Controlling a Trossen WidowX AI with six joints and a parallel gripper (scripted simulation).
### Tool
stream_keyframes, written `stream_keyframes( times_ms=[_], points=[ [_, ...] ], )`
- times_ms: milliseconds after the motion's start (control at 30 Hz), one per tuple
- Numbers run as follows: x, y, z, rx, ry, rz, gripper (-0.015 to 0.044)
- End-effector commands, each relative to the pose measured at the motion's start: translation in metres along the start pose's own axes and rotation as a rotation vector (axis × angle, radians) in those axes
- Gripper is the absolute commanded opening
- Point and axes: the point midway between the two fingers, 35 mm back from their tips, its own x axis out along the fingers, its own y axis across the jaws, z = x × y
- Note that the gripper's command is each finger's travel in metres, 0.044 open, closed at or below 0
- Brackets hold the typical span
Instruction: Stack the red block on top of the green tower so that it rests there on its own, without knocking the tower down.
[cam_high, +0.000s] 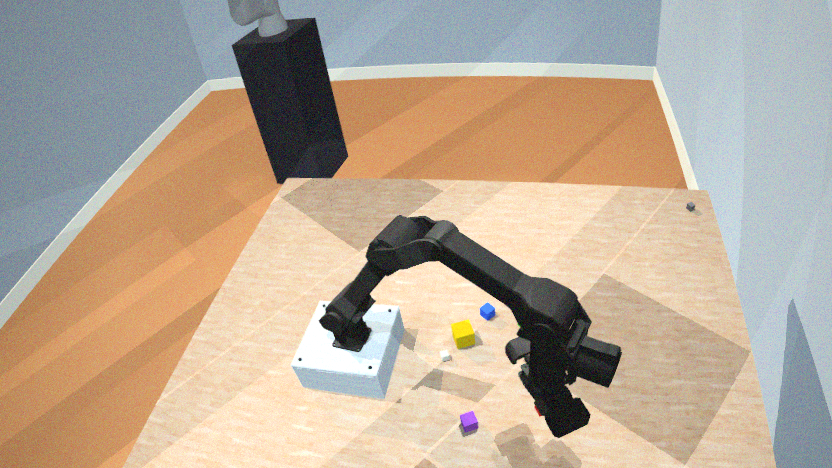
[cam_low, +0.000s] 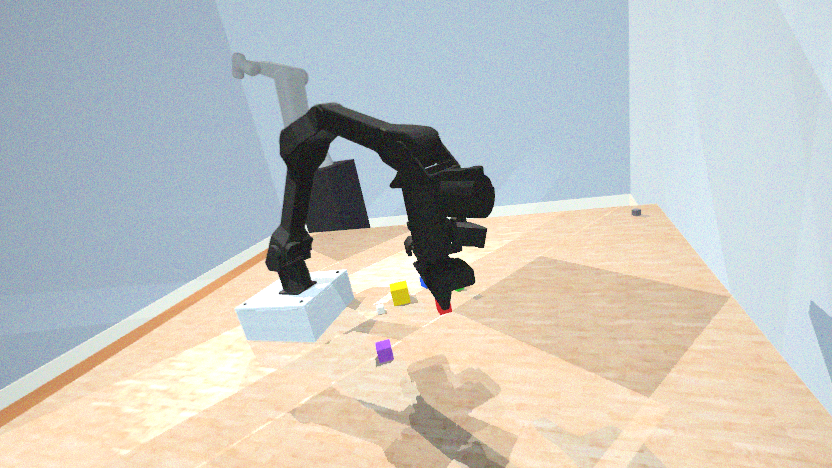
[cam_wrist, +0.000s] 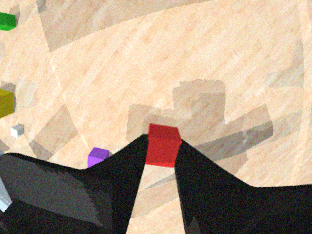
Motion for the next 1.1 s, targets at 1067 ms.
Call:
stream_keyframes(
  times_ms=[1067],
  points=[
    [-0.012,0.164,0.082,-0.004,-0.009,0.003,0.0]
  ],
)
